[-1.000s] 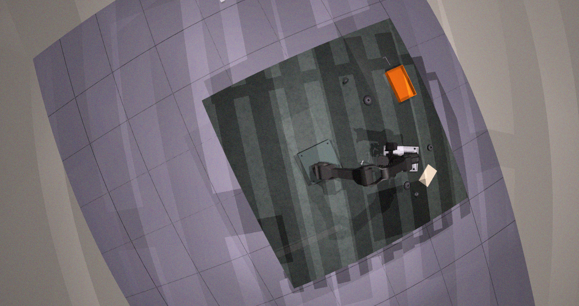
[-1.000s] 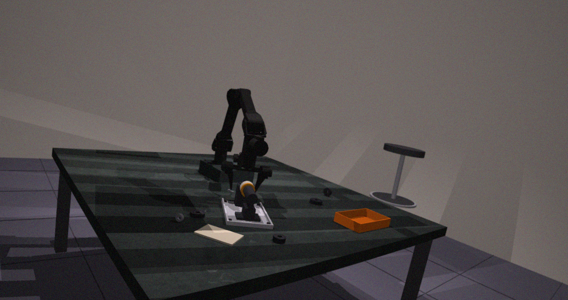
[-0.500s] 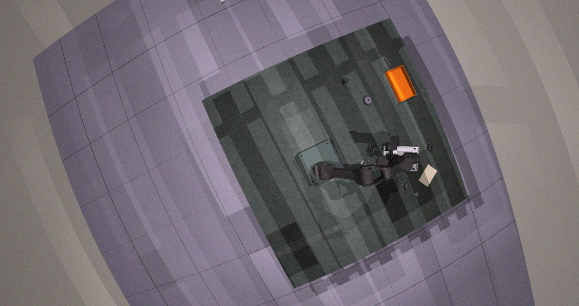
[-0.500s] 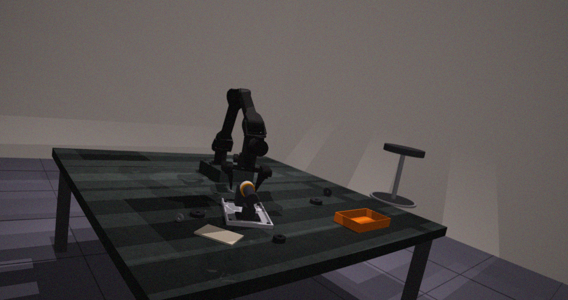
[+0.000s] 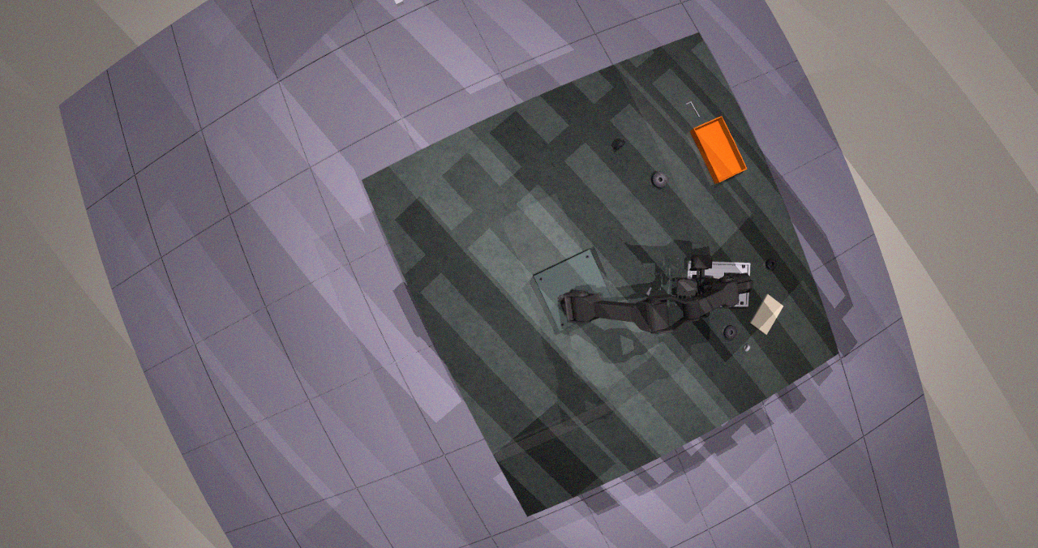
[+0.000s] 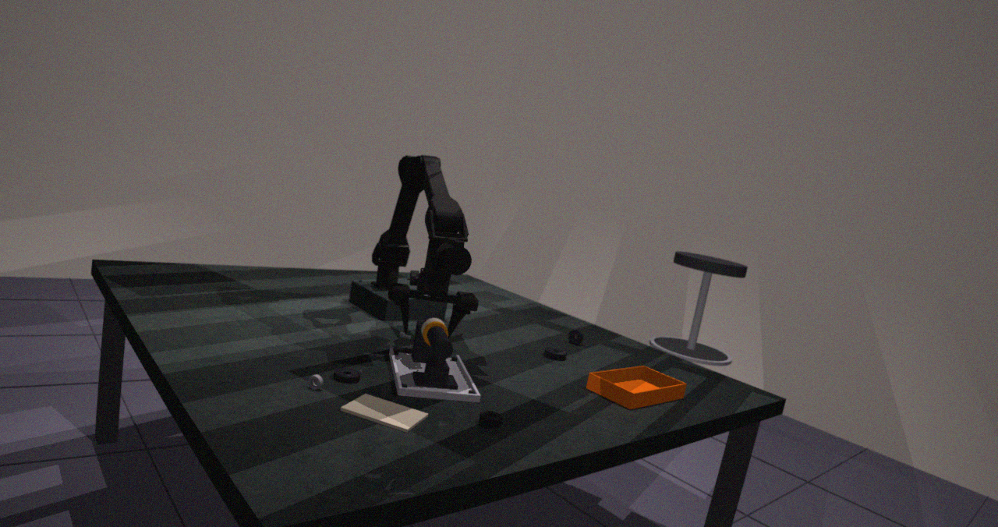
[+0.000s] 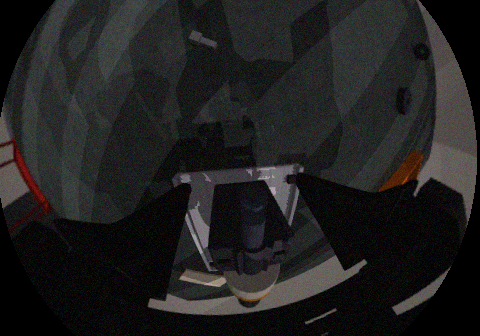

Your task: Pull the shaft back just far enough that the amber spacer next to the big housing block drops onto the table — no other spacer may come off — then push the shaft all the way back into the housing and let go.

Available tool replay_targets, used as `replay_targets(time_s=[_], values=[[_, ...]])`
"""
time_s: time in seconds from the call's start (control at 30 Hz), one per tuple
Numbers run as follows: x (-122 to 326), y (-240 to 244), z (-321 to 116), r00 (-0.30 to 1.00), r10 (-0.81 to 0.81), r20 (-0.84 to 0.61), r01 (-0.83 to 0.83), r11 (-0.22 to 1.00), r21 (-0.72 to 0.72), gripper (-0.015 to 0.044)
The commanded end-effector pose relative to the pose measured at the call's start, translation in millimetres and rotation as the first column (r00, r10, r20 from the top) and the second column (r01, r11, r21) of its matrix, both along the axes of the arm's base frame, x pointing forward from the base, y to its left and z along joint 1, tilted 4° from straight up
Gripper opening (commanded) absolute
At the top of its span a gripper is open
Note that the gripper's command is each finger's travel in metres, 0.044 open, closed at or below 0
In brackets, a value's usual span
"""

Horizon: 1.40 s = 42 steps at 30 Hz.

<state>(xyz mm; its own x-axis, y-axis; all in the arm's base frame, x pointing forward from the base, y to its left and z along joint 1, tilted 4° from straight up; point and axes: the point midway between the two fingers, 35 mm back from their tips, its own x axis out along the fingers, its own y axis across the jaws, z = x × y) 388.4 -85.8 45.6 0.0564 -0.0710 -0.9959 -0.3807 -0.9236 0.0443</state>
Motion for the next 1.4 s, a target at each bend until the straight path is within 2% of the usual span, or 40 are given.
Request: replay_targets(time_s=[0.0, 0.07, 0.63, 1.37], values=[[-1.9, 0.8, -2.8, 1.000, 0.004, -0.004, -0.004, 1.000, 0.001, 0.0440], [-1.9, 0.8, -2.8, 1.000, 0.004, -0.004, -0.004, 1.000, 0.001, 0.0440], [0.0, 0.2, -0.8, 1.000, 0.001, 0.001, -0.001, 1.000, 0.000, 0.0000], [-7.4, 3.2, -1.6, 1.000, 0.004, -0.004, -0.004, 1.000, 0.001, 0.0000]])
